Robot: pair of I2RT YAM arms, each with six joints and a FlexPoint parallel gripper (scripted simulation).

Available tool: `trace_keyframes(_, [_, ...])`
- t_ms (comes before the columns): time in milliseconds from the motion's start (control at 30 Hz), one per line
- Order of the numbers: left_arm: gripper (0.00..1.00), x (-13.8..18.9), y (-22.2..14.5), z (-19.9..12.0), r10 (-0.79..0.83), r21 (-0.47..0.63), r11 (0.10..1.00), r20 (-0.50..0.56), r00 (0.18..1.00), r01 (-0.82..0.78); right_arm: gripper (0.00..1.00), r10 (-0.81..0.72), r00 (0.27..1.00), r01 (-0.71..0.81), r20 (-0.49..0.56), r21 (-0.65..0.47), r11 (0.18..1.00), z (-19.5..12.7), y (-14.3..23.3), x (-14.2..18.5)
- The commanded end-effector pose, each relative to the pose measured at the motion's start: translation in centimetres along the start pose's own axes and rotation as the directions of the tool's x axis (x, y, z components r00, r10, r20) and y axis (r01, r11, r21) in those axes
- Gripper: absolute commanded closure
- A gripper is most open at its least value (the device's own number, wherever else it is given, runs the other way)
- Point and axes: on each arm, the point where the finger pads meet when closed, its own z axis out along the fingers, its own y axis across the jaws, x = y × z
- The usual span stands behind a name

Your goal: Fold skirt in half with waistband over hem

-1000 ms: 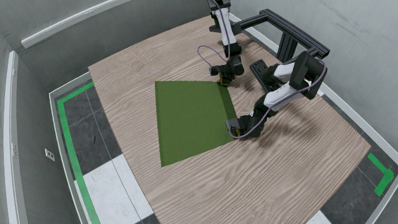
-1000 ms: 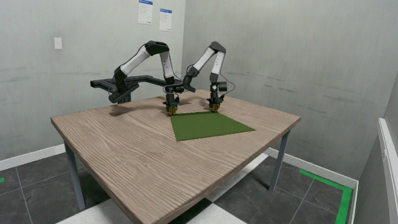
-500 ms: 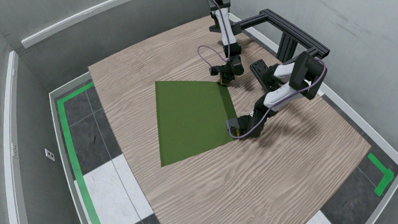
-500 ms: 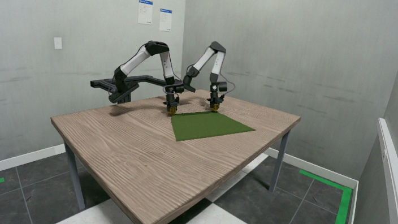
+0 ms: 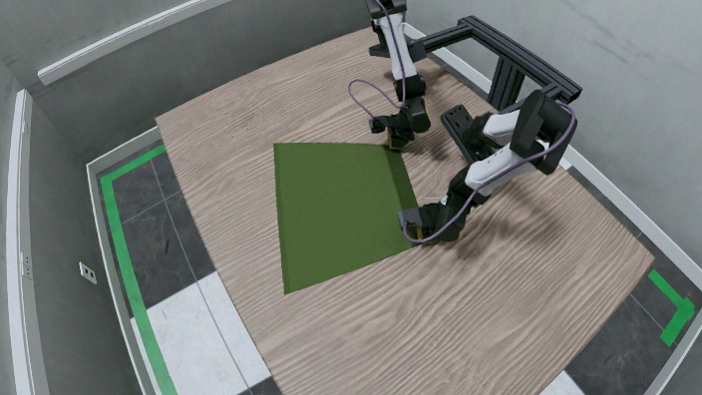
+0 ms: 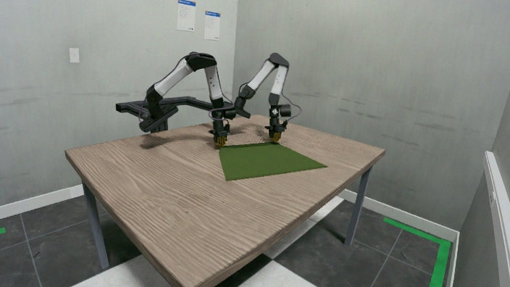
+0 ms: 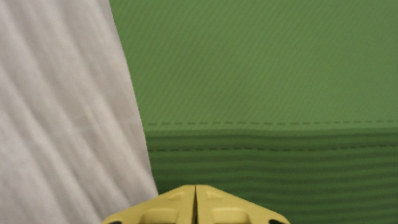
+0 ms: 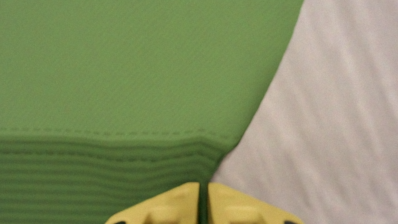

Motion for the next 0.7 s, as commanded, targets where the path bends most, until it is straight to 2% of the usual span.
trace_keyframes(0, [0.98,-0.6,-0.5,-1.3,0.006,0.012,1.000,-0.003,1.000,-0.006,0.98,-0.013,1.000,0.013,-0.010,-0.002,1.000,-1.9,0.0,-0.2])
trace_keyframes(300, [0.98,-2.1,0.1,-4.2,0.004,-0.004,1.000,0.009,1.000,-0.004,0.98,0.002,1.000,-0.002,-0.009,-0.024,1.000,-5.3,1.2,-1.6])
trace_keyframes(400, [0.98,-2.1,0.1,-4.2,0.004,-0.004,1.000,0.009,1.000,-0.004,0.98,0.001,1.000,-0.001,-0.009,-0.023,1.000,-5.3,1.1,-1.5])
trace_keyframes(467, [0.98,-1.0,-1.0,-3.6,-0.002,0.032,0.999,-0.023,1.000,0.003,0.98,-0.011,1.000,0.011,-0.006,0.006,1.000,-4.2,0.2,-1.3])
trace_keyframes(667, [0.98,-1.6,-0.4,-3.9,0.002,0.011,1.000,0.003,1.000,-0.002,0.98,-0.011,1.000,0.011,-0.006,0.006,1.000,-4.2,0.2,-1.3])
